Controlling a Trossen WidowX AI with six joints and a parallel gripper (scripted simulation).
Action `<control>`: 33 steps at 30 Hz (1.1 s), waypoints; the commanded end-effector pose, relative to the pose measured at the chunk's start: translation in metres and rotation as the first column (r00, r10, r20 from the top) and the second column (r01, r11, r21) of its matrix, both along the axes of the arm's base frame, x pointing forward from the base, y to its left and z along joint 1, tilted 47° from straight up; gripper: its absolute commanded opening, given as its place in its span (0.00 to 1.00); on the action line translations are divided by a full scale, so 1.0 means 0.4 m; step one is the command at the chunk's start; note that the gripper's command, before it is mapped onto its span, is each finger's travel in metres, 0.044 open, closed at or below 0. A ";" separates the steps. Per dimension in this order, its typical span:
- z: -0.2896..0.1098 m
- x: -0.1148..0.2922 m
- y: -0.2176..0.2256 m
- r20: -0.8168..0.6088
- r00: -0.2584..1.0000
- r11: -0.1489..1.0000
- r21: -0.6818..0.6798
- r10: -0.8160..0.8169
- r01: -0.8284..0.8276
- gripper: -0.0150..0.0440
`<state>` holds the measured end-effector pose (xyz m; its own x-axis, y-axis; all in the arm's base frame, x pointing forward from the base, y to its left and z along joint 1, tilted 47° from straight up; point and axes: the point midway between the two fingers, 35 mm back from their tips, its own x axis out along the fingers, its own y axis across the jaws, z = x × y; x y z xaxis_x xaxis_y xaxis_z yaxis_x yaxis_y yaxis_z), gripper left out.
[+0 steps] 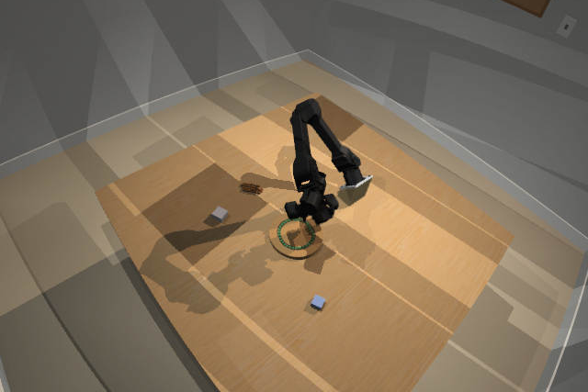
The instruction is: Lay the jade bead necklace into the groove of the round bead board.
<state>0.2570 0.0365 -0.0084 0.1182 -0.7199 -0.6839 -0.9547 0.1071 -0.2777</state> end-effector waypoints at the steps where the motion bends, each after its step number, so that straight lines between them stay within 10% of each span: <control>1: 0.001 -0.002 0.001 -0.004 1.000 1.000 -0.002 0.005 -0.005 0.46; 30: -0.057 0.005 -0.057 -0.008 1.000 1.000 -0.004 0.001 -0.001 0.46; 33: -0.054 0.009 -0.052 -0.001 1.000 1.000 0.005 -0.005 0.005 0.32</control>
<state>0.2604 0.0155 -0.0303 0.1131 -0.7175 -0.6874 -0.9548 0.1131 -0.2751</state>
